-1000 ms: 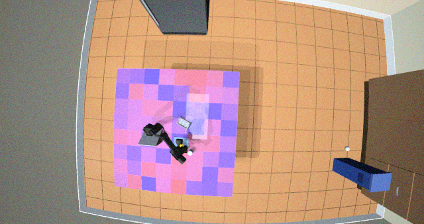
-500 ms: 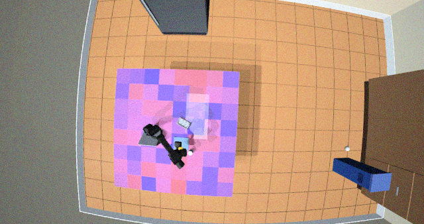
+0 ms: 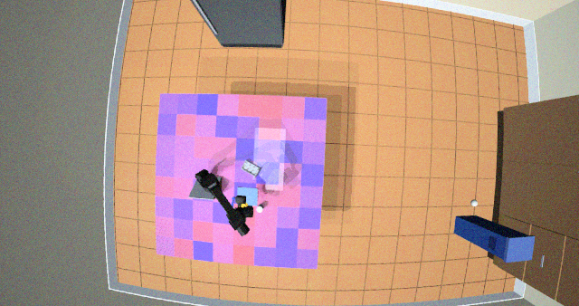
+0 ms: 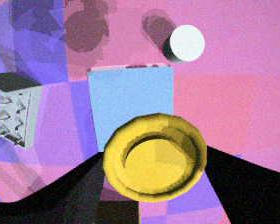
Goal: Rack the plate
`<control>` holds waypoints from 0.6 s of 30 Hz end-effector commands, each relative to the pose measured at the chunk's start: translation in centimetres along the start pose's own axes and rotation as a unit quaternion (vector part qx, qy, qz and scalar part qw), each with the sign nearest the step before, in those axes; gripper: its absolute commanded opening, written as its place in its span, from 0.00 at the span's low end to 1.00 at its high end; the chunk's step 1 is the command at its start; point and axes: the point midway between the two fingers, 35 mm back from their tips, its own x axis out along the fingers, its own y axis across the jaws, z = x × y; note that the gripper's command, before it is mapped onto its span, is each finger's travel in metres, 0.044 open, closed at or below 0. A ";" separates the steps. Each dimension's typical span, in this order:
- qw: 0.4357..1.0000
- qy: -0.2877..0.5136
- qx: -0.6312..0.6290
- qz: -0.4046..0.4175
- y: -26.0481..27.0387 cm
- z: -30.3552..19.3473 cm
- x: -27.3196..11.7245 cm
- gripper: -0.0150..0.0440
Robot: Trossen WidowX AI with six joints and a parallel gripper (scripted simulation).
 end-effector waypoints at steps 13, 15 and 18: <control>0.990 -0.009 0.144 -0.011 4.4 0.2 -2.0 0.25; 0.984 -0.011 0.178 -0.013 5.5 0.1 -2.2 0.25; 0.973 -0.015 0.229 -0.015 7.1 0.0 -2.4 0.25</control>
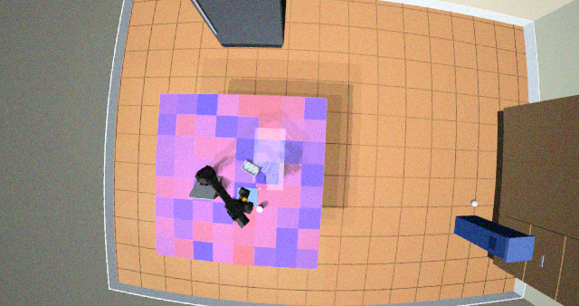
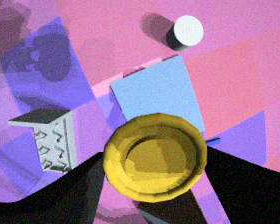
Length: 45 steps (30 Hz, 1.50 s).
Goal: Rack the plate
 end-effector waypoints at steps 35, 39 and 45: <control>0.790 -0.035 0.612 0.022 14.8 -12.0 -0.2 0.25; 0.746 -0.034 0.664 0.028 15.8 -13.5 0.1 0.25; 0.684 -0.032 0.728 0.036 16.8 -15.6 0.5 0.25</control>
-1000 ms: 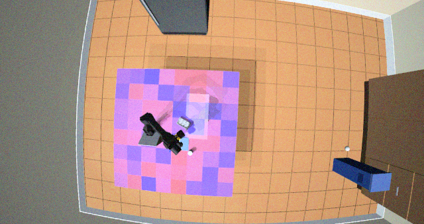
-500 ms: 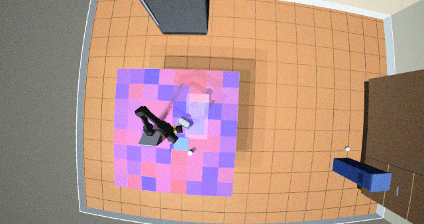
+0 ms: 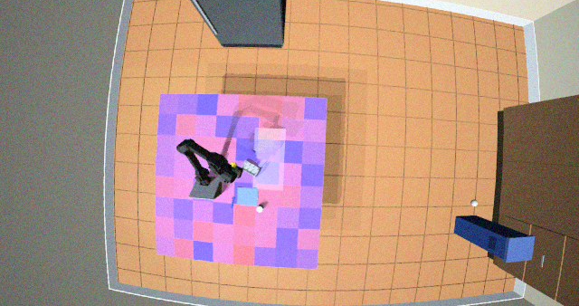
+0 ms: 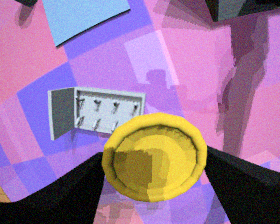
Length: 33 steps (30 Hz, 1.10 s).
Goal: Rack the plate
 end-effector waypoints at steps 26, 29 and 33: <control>0.985 -0.161 -0.056 -0.023 -2.9 1.4 4.5 0.25; 0.979 -0.188 -0.077 -0.022 -3.1 1.7 5.1 0.25; 0.969 -0.224 -0.106 -0.019 -3.2 2.2 5.8 0.25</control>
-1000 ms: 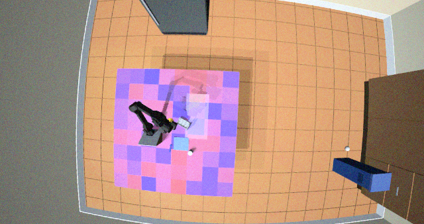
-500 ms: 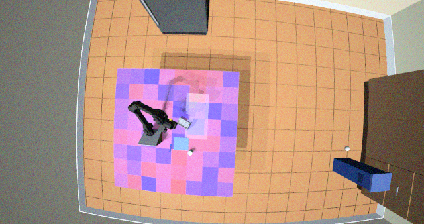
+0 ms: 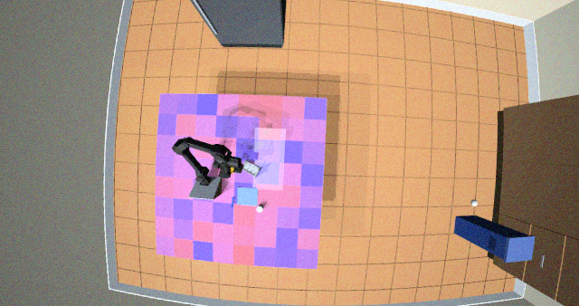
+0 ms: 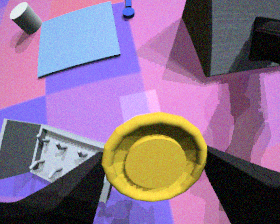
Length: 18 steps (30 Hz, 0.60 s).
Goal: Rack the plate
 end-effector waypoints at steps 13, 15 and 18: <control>0.983 -0.146 -0.106 0.041 -0.4 0.3 2.9 0.25; 0.978 -0.162 -0.119 0.049 -0.3 0.3 3.1 0.25; 0.971 -0.185 -0.138 0.061 -0.3 0.3 3.4 0.25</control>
